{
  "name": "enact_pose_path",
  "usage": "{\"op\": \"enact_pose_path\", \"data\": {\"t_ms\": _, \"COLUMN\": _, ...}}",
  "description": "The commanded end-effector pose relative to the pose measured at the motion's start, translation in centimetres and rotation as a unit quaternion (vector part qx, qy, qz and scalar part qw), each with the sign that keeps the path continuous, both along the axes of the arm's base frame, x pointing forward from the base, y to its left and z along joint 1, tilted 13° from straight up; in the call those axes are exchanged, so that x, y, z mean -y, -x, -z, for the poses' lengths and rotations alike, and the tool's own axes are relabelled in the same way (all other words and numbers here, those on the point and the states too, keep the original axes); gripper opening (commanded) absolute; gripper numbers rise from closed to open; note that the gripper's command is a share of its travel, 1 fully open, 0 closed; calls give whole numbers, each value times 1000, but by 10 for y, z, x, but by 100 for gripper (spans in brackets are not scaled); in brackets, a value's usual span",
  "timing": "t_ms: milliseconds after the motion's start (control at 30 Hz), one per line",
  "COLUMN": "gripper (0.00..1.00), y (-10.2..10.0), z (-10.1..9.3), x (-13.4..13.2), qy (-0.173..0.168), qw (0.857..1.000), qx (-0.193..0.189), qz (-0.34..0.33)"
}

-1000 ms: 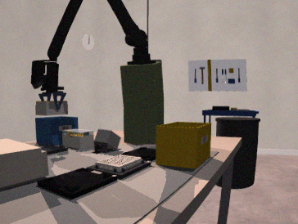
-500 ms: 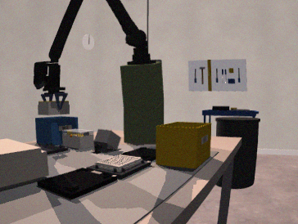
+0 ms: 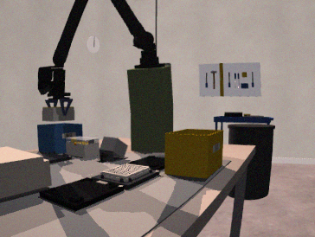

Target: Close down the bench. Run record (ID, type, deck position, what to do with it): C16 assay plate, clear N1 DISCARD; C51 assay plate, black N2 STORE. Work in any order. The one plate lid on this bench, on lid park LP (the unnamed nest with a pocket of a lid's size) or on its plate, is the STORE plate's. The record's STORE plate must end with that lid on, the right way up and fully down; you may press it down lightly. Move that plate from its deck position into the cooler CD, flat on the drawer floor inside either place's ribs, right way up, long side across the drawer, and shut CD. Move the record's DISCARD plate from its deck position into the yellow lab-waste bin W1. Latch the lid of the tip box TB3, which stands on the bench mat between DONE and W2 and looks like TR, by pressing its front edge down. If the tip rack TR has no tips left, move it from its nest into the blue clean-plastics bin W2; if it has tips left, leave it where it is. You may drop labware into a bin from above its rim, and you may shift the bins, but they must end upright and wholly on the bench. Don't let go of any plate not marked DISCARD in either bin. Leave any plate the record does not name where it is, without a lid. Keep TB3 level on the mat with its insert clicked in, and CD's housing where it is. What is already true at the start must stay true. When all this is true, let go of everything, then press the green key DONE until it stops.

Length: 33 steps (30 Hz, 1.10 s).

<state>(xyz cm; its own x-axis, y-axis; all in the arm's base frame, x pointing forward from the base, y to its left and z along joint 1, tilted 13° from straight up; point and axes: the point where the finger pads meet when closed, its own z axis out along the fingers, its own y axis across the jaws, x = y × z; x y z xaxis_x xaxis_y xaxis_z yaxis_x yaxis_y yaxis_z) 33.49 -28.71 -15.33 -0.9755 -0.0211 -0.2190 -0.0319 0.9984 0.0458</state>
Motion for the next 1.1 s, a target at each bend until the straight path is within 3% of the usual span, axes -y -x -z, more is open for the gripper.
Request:
{"op": "enact_pose_path", "data": {"t_ms": 0, "gripper": 0, "y": 10, "z": -1, "x": 14, "qy": 7, "qw": 1000, "qx": 8, "qz": 2}}
{"op": "enact_pose_path", "data": {"t_ms": 167, "gripper": 0, "y": 17, "z": -1, "x": 23, "qy": 9, "qw": 1000, "qx": 9, "qz": 2}}
{"op": "enact_pose_path", "data": {"t_ms": 300, "gripper": 0, "y": 17, "z": -2, "x": 24, "qy": 11, "qw": 1000, "qx": 10, "qz": 2}}
{"op": "enact_pose_path", "data": {"t_ms": 333, "gripper": 0, "y": 8, "z": -2, "x": 16, "qy": 11, "qw": 1000, "qx": 11, "qz": -12}}
{"op": "enact_pose_path", "data": {"t_ms": 967, "gripper": 0, "y": 10, "z": -4, "x": 23, "qy": 11, "qw": 1000, "qx": 10, "qz": 0}}
{"op": "enact_pose_path", "data": {"t_ms": 1000, "gripper": 100, "y": 10, "z": -4, "x": 23, "qy": 11, "qw": 1000, "qx": 10, "qz": 0}}
{"op": "enact_pose_path", "data": {"t_ms": 1067, "gripper": 100, "y": 10, "z": -4, "x": 23, "qy": 11, "qw": 1000, "qx": 10, "qz": 0}}
